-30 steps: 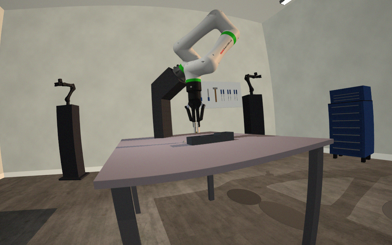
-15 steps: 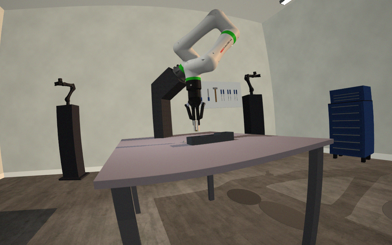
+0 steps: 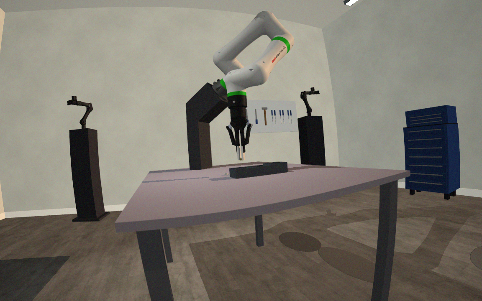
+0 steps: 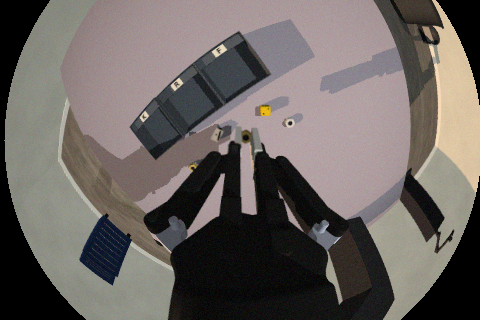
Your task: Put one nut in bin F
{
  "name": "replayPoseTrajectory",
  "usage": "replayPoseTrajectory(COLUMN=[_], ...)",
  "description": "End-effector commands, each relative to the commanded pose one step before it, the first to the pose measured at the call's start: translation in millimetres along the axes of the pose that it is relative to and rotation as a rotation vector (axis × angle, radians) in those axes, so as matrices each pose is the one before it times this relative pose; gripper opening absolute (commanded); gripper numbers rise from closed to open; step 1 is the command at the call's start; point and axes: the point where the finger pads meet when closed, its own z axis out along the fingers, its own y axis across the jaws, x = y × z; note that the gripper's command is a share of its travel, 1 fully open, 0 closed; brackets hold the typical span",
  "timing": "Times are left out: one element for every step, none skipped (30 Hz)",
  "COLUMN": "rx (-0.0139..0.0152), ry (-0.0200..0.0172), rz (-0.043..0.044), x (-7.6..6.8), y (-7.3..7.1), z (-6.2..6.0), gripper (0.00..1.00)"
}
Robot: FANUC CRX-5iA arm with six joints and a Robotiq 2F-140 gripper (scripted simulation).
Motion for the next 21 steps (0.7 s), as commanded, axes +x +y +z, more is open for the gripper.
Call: replayPoseTrajectory(rx=[-0.00103,0.0,0.0003,0.00073,0.00116,0.00156,0.00183,0.00192,0.00188,0.00191,0.00197,0.00202,0.00205,0.0,0.0,0.00321,0.0021,0.00173,0.00046,-0.00071,-0.00101], ry=[-0.00162,0.0,0.00033,0.00056,0.00071,0.00085,0.00096,0.00101,0.00103,0.00104,0.00105,0.00104,0.00102,0.0,0.0,0.00171,0.00083,0.00061,0.00009,-0.00032,-0.00042], rz=[0.1002,0.05,0.02821,0.02182,0.02553,0.02688,0.02701,0.02672,0.02636,0.02626,0.02624,0.02621,0.02616,0.0,0.0,0.07663,0.02222,0.02331,0.02581,0.02702,0.0275], x=[20.08,5.61,5.5,5.43,5.38,5.31,5.23,5.15,5.06,4.98,4.89,4.79,3.27,0.0,0.0,0.0,0.0,0.0,0.3,0.19,0.11], y=[-5.26,-2.12,-2.39,-2.55,-2.67,-2.8,-2.94,-3.08,-3.22,-3.35,-3.48,-3.61,-2.6,0.0,0.0,0.0,0.0,0.0,-0.24,-0.13,-0.06], z=[0.45,0.0,0.0,0.0,0.01,0.01,0.02,0.03,0.05,0.06,0.07,0.08,0.06,0.0,0.0,0.0,0.0,0.0,0.01,0.0,0.0], gripper=[0.07,0.07,0.07,0.07,0.07,0.07,0.07,0.07,0.07,0.07,0.07,0.07,0.07,0.07,0.07,0.07,0.07,0.07,0.07,0.07,0.07])
